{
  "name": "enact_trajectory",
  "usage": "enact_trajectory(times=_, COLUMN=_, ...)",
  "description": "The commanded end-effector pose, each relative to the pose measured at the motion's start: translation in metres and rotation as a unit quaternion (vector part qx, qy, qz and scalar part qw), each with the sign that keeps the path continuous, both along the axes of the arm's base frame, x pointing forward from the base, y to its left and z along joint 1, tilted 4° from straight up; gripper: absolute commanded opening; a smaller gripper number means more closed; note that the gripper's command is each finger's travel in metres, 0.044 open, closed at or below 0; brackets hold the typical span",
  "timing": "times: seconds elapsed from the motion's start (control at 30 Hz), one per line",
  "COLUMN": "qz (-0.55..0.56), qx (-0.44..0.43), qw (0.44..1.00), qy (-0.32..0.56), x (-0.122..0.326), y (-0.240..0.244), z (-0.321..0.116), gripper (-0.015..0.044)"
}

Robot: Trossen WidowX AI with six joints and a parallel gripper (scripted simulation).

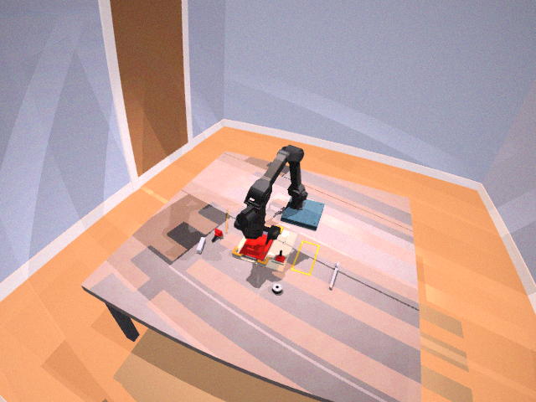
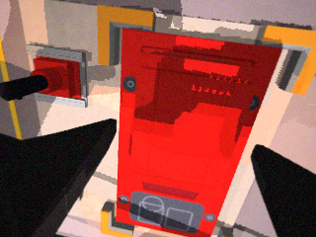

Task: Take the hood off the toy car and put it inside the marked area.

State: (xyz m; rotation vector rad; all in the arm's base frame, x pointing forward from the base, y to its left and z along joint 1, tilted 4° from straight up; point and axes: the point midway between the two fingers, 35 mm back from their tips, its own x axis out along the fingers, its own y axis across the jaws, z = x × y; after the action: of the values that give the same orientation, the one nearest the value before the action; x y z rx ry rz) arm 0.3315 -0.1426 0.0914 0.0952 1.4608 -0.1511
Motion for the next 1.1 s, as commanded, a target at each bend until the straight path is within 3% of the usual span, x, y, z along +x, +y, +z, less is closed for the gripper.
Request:
enact_trajectory(times=0.0, qz=0.003, qx=-0.002, qw=1.000, qy=0.001, x=0.000, y=-0.001, z=-0.002, gripper=0.0440)
enact_trajectory(times=1.07, qz=0.003, qx=-0.002, qw=1.000, qy=0.001, x=0.001, y=-0.001, z=-0.018, gripper=0.0440)
